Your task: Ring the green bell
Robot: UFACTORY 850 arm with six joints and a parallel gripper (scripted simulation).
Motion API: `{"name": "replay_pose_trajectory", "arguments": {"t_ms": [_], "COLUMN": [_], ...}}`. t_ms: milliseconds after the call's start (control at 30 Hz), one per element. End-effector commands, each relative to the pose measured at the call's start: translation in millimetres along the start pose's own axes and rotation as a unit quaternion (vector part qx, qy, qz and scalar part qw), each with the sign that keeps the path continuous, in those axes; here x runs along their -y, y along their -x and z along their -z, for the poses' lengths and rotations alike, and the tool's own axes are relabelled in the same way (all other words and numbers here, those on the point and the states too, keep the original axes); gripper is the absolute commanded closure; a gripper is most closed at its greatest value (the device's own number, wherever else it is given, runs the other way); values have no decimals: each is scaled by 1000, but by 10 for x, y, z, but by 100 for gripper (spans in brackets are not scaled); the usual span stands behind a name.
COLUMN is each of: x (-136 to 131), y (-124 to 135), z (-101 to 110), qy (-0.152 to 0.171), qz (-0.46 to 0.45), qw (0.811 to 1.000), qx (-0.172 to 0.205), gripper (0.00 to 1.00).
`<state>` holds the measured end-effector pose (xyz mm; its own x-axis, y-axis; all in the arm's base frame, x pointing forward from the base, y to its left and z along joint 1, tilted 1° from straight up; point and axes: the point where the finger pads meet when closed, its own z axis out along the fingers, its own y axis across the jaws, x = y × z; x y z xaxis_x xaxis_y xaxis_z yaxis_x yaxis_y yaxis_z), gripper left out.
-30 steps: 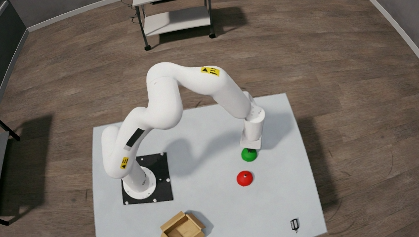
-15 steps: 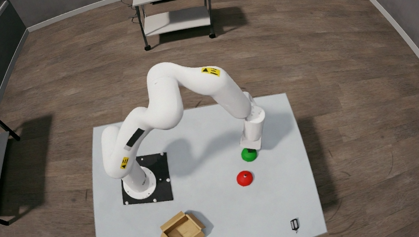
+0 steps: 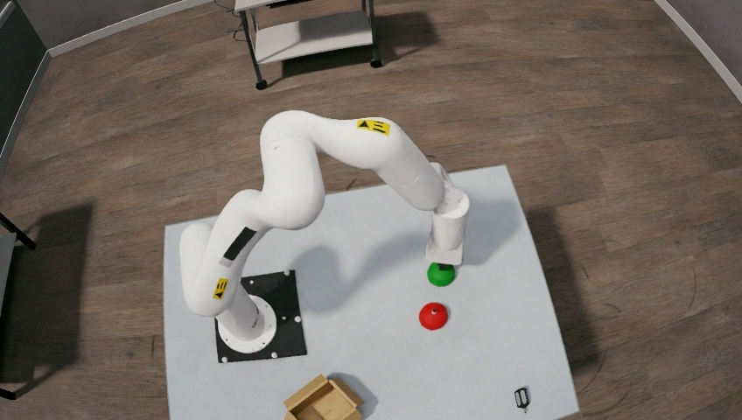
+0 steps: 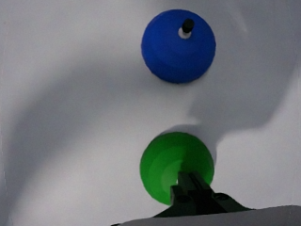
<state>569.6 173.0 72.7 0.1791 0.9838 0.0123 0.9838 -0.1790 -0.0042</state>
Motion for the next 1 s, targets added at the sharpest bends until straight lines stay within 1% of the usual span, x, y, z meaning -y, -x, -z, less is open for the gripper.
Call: {"name": "replay_pose_trajectory", "arguments": {"t_ms": [0, 300, 567, 733, 967], "x": [-4, -4, -3, -3, -3], "y": [-2, -2, -2, -2, -2], "z": [2, 9, 67, 166, 359], "qy": [1, 1, 1, 1, 1], "qz": [0, 0, 0, 0, 0], "qw": [1000, 1000, 1000, 1000, 1000], "qx": [0, 0, 0, 0, 0], "gripper": [100, 100, 100, 100, 100]}}
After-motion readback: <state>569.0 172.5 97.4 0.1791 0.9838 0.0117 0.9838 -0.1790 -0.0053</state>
